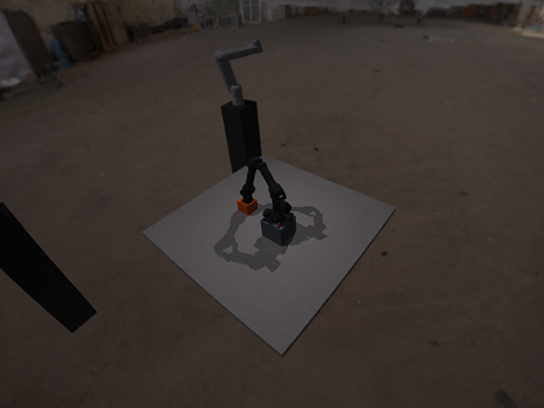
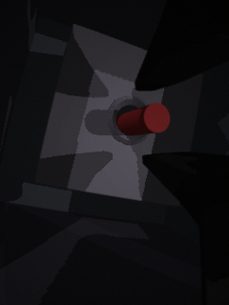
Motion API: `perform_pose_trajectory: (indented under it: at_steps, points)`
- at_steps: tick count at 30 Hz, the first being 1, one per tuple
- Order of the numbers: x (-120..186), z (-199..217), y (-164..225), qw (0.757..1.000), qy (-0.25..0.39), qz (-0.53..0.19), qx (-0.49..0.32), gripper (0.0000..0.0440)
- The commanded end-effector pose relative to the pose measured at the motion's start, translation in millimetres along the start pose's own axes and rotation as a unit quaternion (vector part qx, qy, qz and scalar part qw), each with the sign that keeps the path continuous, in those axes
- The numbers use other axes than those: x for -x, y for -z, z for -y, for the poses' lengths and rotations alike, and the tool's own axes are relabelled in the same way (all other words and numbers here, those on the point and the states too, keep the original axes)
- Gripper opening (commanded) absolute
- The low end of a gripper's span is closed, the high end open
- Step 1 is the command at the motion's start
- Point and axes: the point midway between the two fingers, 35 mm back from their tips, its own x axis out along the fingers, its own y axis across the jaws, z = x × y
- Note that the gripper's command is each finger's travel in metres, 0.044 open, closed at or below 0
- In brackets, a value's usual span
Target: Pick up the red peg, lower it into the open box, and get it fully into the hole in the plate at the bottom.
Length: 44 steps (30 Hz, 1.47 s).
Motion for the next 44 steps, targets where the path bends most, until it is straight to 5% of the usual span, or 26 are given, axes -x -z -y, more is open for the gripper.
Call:
perform_pose_trajectory:
  at_steps: [1, 27, 44]
  points:
    - [4.4, -2.2, -3.6, 1.000, -0.009, -0.021, -0.003, 0.0163]
    - [74.1, -36.8, -40.5, 0.989, -0.134, -0.066, -0.006, 0.0208]
    - [176.8, -62.6, -63.3, 0.963, -0.263, -0.043, 0.048, 0.0223]
